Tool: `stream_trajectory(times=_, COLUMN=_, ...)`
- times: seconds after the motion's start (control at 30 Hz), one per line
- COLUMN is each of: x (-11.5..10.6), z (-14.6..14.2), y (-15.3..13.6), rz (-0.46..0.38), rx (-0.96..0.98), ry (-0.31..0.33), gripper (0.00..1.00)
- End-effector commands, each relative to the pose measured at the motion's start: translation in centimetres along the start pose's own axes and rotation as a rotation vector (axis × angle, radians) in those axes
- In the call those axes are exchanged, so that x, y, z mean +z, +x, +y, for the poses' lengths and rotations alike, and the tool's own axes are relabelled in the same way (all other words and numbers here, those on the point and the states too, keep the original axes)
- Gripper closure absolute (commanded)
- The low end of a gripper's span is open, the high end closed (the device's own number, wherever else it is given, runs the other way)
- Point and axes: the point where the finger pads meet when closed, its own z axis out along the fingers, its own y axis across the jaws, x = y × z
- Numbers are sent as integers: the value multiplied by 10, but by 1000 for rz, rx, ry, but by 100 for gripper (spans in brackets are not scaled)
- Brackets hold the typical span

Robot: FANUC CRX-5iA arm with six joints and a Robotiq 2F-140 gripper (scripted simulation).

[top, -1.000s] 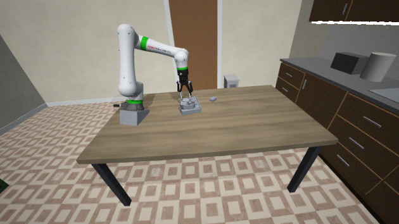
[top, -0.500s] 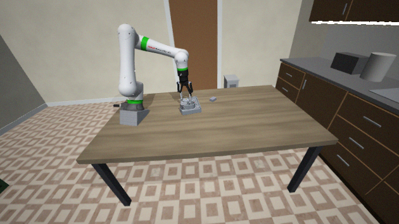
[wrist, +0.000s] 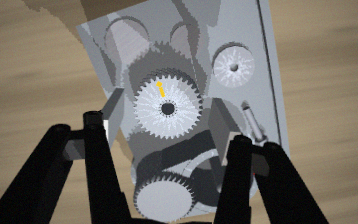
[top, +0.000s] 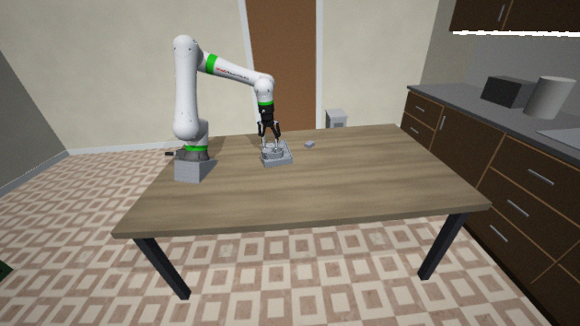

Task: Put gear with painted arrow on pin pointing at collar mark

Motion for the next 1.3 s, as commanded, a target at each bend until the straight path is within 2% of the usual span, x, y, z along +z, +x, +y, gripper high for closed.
stream_trajectory(times=0.0, x=3, z=0, y=0, rz=0, rx=0, ry=-1, gripper=47)
stream_trajectory(times=0.6, x=17, z=0, y=0, rz=0, rx=0, ry=-1, gripper=47)
stream_trajectory(times=1.27, x=19, z=0, y=0, rz=0, rx=0, ry=-1, gripper=47)
